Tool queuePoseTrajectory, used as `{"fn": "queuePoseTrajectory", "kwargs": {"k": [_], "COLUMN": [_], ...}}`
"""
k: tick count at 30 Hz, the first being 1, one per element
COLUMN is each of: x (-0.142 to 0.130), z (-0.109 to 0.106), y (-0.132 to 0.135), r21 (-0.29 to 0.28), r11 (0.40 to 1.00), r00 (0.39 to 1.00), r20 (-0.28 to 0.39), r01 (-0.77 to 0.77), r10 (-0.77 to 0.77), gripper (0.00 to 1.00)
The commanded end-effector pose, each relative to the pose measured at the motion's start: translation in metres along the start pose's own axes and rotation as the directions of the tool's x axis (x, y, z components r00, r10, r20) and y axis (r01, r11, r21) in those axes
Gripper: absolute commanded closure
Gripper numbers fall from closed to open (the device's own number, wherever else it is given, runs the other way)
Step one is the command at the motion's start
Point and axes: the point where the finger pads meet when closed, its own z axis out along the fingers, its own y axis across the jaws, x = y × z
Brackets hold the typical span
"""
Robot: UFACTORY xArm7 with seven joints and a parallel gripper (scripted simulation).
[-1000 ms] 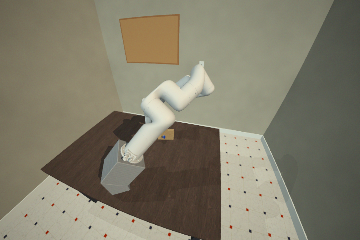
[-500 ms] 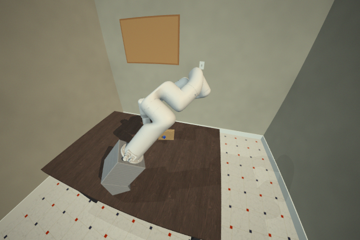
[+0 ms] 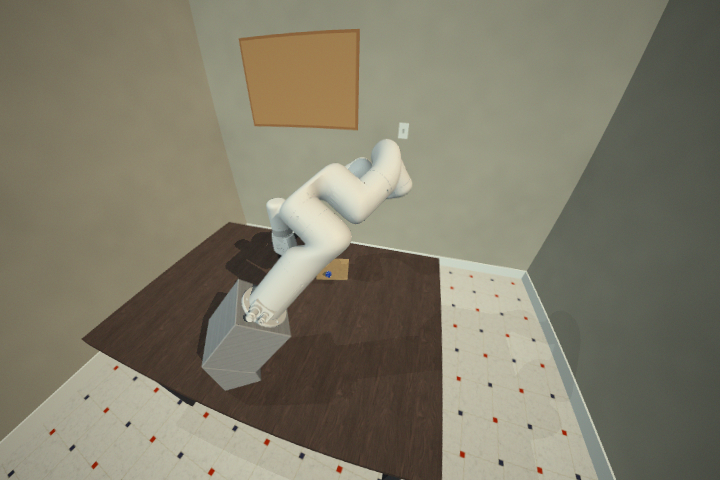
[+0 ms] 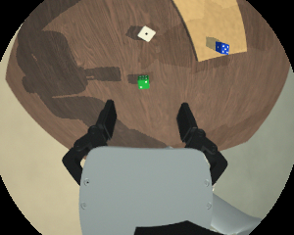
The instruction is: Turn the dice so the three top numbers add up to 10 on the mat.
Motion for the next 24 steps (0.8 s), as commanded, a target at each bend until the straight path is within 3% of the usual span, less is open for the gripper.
{"fn": "queuePoseTrajectory", "kwargs": {"k": [1,8,9,24], "x": [-0.0026,-0.0045,-0.0045,-0.0045], "z": [-0.0009,-0.0008,-0.0008,-0.0008], "y": [-0.0046,-0.0064,-0.0064,-0.0064], "r21": [-0.001,0.000,0.000,0.000], "r11": [0.996,0.992,0.992,0.992], "r00": [0.996,0.992,0.992,0.992], "r20": [0.002,0.001,0.001,0.001], "r01": [0.084,0.128,0.128,0.128], "r10": [-0.084,-0.128,-0.128,-0.128], "gripper": [0.00,0.00,0.64,0.64]}}
